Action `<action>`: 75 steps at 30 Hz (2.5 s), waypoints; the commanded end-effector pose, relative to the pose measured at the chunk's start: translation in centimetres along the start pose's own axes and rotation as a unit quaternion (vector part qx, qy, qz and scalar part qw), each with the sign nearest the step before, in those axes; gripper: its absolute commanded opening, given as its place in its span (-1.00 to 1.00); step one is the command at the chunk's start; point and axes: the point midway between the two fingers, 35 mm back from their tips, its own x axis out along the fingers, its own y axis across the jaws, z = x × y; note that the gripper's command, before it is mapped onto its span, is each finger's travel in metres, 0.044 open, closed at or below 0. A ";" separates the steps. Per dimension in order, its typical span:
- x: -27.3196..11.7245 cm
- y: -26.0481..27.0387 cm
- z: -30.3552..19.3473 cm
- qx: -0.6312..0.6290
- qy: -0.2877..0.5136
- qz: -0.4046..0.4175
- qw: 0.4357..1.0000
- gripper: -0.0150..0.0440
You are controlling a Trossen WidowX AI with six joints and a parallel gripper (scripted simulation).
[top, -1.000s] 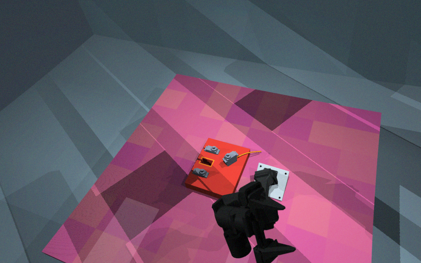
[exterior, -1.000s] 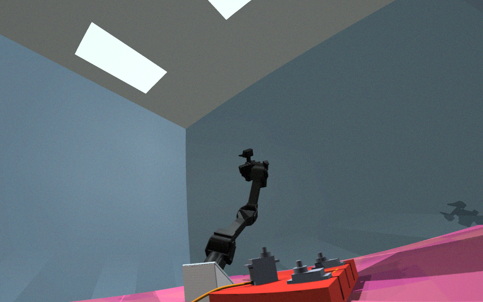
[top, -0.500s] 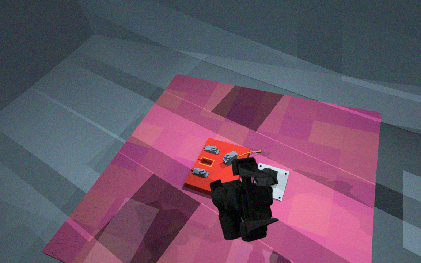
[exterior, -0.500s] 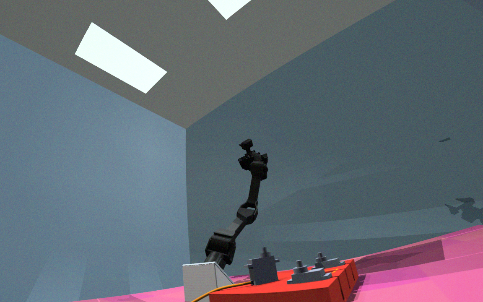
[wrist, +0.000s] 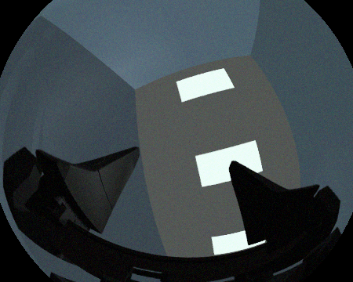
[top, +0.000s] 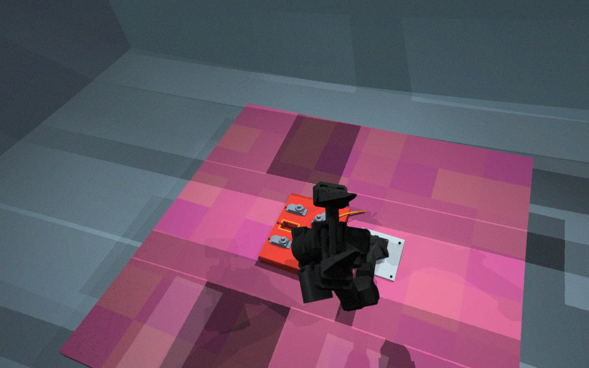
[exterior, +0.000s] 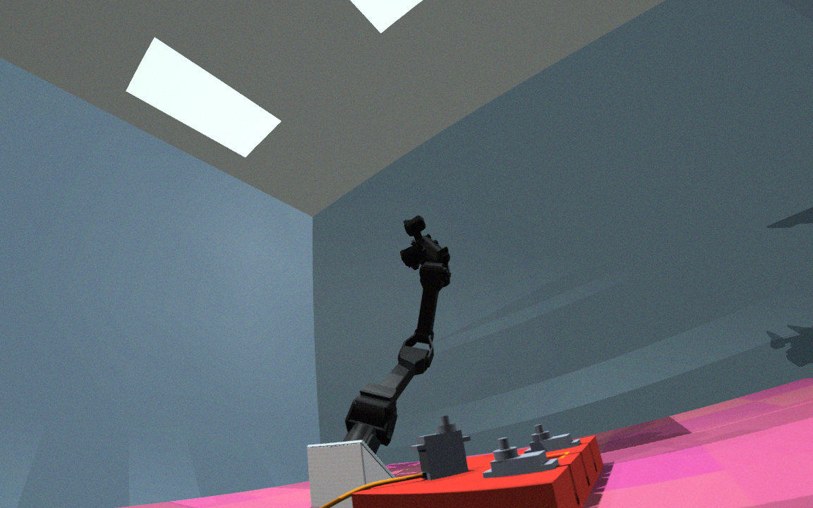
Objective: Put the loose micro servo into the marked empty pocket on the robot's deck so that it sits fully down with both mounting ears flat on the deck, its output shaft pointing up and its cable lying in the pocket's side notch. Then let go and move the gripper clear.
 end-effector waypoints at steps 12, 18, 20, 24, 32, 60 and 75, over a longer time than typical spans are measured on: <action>-3.0 -13.0 -3.8 -0.143 0.123 -0.141 0.972 1.00; -5.4 -18.6 -4.6 -0.194 0.174 -0.204 0.944 1.00; -6.3 -20.4 -4.6 -0.211 0.191 -0.225 0.932 1.00; -8.3 -23.9 -4.7 -0.242 0.225 -0.267 0.905 1.00; -13.2 -30.5 -3.9 -0.294 0.291 -0.353 0.839 1.00; -34.6 -43.8 5.8 -0.371 0.451 -0.630 0.512 1.00; -45.8 -43.9 13.6 -0.349 0.465 -0.758 0.296 1.00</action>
